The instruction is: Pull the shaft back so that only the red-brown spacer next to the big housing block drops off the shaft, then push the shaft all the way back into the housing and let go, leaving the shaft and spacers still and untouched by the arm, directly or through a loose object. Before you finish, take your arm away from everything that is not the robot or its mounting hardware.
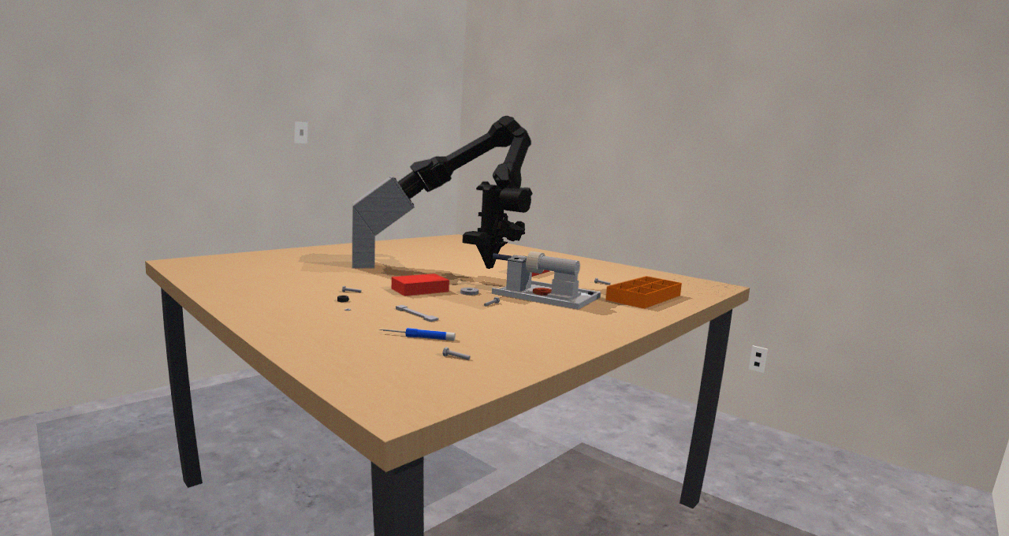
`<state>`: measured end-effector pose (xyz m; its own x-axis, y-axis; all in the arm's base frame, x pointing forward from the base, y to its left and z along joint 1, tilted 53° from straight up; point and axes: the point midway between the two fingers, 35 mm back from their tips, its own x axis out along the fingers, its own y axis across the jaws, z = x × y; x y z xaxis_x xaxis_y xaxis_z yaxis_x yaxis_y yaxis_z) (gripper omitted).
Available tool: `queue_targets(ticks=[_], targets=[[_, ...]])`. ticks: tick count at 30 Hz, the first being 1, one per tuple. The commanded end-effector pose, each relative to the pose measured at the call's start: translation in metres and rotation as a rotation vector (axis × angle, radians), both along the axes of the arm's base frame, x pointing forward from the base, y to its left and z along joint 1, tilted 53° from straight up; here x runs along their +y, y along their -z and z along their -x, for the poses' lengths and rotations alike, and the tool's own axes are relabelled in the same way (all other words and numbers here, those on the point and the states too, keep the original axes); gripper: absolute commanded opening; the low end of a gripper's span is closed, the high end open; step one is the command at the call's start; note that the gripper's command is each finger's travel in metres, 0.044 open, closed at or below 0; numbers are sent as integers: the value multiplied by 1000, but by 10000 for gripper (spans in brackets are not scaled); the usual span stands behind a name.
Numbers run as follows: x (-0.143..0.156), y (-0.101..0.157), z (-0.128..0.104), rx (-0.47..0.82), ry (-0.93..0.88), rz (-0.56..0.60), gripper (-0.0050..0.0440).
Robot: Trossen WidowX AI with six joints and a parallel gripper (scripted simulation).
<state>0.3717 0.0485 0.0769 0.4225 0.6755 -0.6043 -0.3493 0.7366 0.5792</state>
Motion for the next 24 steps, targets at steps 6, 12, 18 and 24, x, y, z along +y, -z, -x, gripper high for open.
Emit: queue_targets(ticks=[6,12,18,24], targets=[[-1,-4,-5,-6,2,1,0],[-1,-5,-7,-6,2,1,0],[-1,-6,-9,-6,2,1,0],[-1,-8,-11,-6,2,1,0]])
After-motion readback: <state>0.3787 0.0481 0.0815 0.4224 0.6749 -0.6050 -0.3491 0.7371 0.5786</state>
